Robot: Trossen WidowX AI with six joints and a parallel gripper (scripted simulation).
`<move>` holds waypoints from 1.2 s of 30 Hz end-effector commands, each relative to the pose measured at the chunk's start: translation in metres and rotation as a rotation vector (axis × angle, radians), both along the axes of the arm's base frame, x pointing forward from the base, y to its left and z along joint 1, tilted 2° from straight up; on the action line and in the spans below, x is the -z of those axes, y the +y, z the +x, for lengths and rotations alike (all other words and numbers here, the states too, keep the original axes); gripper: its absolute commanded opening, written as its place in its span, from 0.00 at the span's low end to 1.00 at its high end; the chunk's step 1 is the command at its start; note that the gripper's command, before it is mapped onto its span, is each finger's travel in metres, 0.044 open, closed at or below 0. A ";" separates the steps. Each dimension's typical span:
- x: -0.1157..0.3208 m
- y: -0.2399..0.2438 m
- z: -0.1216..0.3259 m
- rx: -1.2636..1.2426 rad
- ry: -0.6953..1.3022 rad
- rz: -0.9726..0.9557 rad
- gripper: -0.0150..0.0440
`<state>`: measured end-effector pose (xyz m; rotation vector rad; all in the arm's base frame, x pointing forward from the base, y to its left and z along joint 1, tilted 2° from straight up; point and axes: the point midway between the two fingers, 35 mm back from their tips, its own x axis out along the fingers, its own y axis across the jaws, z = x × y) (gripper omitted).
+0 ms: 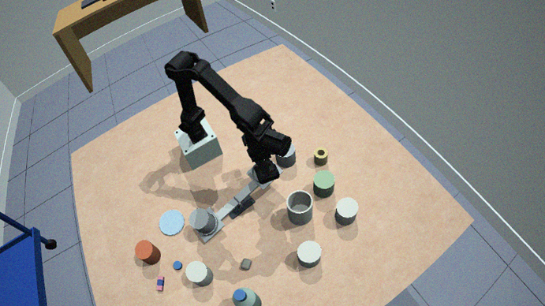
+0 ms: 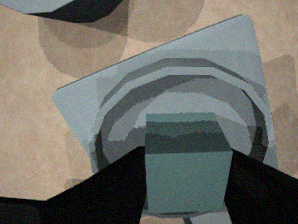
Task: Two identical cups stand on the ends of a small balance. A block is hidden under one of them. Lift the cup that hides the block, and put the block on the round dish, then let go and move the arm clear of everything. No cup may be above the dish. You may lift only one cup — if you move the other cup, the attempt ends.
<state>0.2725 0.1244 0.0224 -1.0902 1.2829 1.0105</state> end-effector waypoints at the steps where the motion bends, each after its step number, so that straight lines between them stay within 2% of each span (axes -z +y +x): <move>1: -0.007 0.001 0.001 -0.006 0.004 0.002 0.27; 15: -0.092 0.003 -0.004 -0.006 0.004 0.002 0.25; 22: -0.091 -0.005 0.001 -0.003 0.002 0.002 0.25; 36: -0.079 -0.062 0.029 0.009 -0.011 0.001 0.25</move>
